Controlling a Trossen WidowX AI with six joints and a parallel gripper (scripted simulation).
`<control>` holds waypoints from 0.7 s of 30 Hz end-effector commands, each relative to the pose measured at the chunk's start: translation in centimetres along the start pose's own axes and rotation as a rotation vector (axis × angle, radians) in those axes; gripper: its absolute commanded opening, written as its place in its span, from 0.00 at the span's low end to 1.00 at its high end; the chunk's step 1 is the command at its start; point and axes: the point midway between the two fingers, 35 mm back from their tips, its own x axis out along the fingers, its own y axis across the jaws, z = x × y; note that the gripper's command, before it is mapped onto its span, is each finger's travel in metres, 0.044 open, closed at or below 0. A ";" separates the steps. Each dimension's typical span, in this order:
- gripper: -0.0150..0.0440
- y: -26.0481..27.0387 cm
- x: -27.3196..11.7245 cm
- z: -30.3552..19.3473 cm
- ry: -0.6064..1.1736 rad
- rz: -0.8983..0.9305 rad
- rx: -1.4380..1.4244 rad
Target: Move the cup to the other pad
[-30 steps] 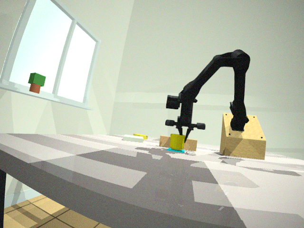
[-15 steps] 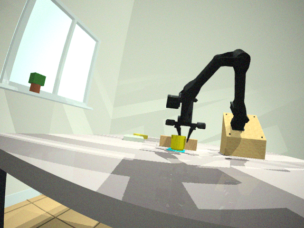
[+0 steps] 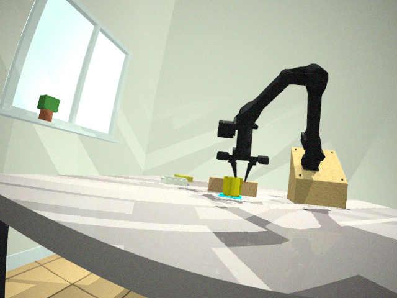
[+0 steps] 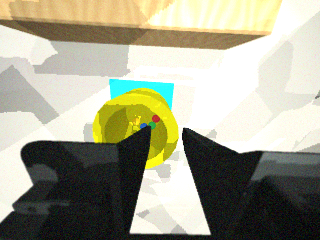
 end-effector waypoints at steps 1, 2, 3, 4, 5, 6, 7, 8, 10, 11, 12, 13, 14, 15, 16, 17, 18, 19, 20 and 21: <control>0.50 0.1 -0.7 0.0 0.002 0.004 -0.005; 0.50 0.1 -0.8 0.0 0.002 0.004 -0.004; 0.50 0.1 -0.9 0.0 0.002 0.004 -0.004; 0.50 0.1 -1.1 0.0 0.002 0.004 -0.004; 0.50 0.1 -1.2 0.0 0.002 0.004 -0.004; 0.50 0.1 -1.3 0.0 0.002 0.004 -0.004; 0.50 0.1 -1.5 0.0 0.002 0.004 -0.004; 0.50 0.1 -1.6 0.0 0.002 0.004 -0.004; 0.50 0.1 -1.9 0.0 0.002 0.005 -0.003; 0.50 0.1 -2.0 0.1 0.002 0.005 -0.003; 0.50 0.1 -2.2 0.1 0.002 0.005 -0.003; 0.50 0.1 -2.3 0.1 0.002 0.005 -0.003; 0.50 0.1 -2.4 0.1 0.002 0.005 -0.003; 0.50 0.0 -2.6 0.1 0.002 0.005 -0.003; 0.50 0.0 -2.7 0.1 0.002 0.005 -0.003; 0.50 0.0 -2.8 0.1 0.002 0.005 -0.002; 0.50 0.0 -2.9 0.2 0.002 0.005 -0.002; 0.50 0.0 -3.1 0.2 0.002 0.005 -0.002; 0.50 0.0 -3.2 0.2 0.002 0.005 -0.002; 0.50 -0.1 -3.2 0.2 0.002 0.005 -0.002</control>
